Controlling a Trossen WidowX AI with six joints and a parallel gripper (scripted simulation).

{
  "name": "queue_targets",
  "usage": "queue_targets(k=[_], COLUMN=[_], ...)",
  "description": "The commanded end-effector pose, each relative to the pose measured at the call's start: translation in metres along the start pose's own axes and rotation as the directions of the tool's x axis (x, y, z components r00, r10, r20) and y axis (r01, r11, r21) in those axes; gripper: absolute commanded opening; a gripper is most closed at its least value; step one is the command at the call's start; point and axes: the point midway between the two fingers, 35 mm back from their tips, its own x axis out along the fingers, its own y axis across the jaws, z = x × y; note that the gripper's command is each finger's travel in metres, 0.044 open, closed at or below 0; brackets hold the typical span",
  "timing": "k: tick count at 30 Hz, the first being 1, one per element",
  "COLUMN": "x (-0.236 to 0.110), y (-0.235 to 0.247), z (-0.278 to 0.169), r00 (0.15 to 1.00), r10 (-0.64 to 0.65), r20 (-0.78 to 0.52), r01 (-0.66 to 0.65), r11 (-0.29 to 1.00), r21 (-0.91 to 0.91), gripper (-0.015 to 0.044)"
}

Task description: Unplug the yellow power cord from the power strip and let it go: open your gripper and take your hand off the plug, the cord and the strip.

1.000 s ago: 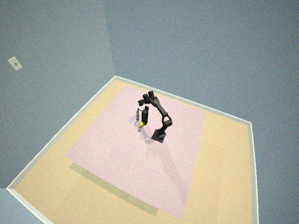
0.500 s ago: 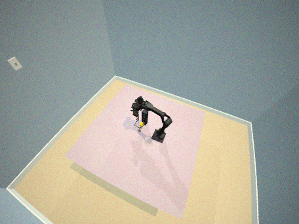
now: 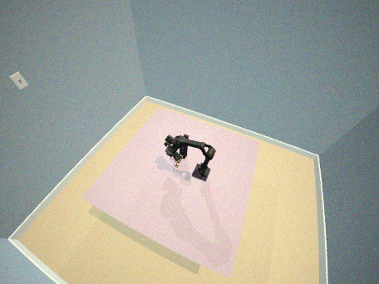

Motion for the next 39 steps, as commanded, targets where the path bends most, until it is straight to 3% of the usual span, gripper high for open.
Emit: queue_targets(k=[1, 4, 39], x=[0.015, 0.016, 0.011], y=[0.049, 0.066, 0.051], z=[-0.016, -0.023, -0.056], r00=[0.962, 0.928, 0.927], r10=[0.207, 0.274, 0.273], r20=[-0.180, -0.253, -0.256], r01=[-0.247, -0.349, -0.349], r11=[0.937, 0.879, 0.879], r21=[-0.246, -0.326, -0.326], gripper=[0.0160, 0.0160, 0.0160])
